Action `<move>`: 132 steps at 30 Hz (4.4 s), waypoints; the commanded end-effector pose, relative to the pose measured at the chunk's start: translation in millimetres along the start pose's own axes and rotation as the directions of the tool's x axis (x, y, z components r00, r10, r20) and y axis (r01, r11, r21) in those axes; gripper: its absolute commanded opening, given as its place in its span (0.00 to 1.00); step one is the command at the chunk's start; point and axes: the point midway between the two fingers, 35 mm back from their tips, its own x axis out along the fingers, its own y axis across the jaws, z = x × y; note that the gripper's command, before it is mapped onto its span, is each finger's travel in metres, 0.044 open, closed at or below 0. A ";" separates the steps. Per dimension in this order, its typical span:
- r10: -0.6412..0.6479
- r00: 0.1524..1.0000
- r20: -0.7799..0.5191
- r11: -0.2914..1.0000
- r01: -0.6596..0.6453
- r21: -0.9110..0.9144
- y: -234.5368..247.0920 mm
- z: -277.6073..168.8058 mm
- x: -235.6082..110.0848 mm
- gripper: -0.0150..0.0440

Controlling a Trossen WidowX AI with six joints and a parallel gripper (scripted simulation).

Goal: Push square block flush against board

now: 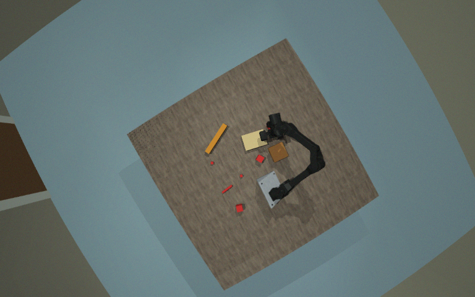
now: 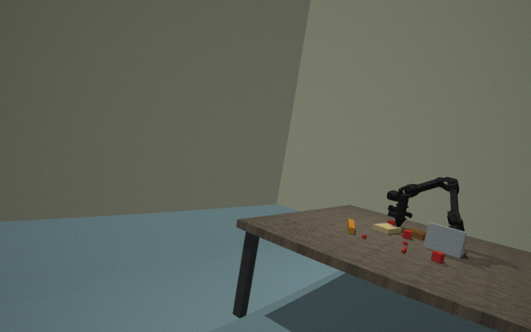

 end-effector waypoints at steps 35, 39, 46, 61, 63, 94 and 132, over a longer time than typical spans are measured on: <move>-0.004 1.000 0.002 1.000 0.004 -0.004 -1.6 33.1 0.0 0.25; -0.004 1.000 0.003 1.000 0.004 -0.004 -1.6 36.8 -0.1 0.25; -0.004 1.000 0.003 1.000 0.004 -0.004 -1.7 43.1 -0.3 0.25; -0.004 1.000 0.004 1.000 0.004 -0.003 -1.5 56.7 -0.4 0.25; -0.004 1.000 0.004 1.000 0.004 -0.003 -1.5 58.5 -0.4 0.25; -0.004 1.000 0.005 1.000 0.004 -0.002 -0.1 84.0 0.4 0.25; -0.004 1.000 0.005 1.000 0.004 -0.002 -0.1 84.0 0.4 0.25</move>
